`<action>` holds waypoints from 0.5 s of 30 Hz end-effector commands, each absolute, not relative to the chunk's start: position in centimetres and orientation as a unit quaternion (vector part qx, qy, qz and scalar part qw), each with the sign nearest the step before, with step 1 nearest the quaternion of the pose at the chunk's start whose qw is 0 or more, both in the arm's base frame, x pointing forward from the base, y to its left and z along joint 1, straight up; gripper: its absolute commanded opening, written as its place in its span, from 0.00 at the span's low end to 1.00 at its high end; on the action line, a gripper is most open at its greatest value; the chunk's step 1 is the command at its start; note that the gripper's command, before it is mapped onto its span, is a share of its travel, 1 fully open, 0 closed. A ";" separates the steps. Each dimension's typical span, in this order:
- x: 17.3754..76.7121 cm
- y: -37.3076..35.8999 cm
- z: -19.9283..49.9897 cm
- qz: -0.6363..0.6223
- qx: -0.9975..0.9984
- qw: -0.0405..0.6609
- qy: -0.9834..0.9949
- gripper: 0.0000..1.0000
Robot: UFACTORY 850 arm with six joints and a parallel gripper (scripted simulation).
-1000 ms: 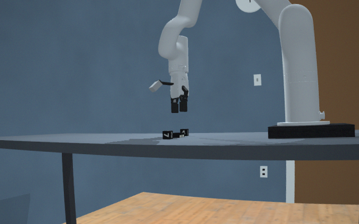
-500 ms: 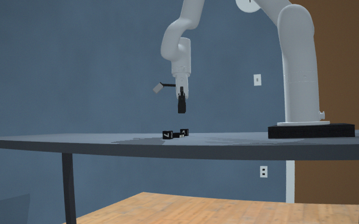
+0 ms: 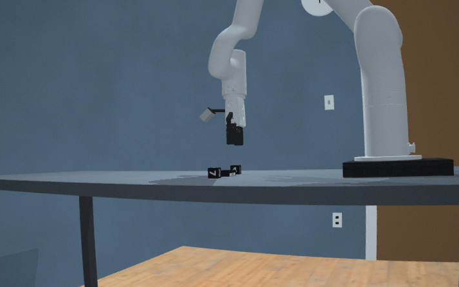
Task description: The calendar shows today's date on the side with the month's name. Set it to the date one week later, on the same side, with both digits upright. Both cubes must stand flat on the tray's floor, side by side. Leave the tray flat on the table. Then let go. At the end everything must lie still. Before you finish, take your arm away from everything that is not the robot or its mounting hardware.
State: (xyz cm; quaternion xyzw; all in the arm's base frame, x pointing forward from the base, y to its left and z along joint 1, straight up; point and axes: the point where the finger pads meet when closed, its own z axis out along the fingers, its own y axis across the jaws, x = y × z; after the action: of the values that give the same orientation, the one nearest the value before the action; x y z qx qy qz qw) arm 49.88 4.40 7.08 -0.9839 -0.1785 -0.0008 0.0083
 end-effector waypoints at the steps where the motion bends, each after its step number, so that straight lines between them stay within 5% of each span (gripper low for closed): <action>1: 50.0 4.3 7.1 0.000 -0.986 0.000 -0.166 1.00; 2: 50.0 4.3 7.1 0.000 -0.986 0.000 -0.166 0.47; 15: 50.0 4.3 7.1 0.000 -0.986 0.000 -0.166 0.47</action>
State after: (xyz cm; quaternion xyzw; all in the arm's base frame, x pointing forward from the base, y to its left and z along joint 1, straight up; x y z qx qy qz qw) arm 49.90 4.26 7.07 -0.9860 -0.1665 0.0013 0.0005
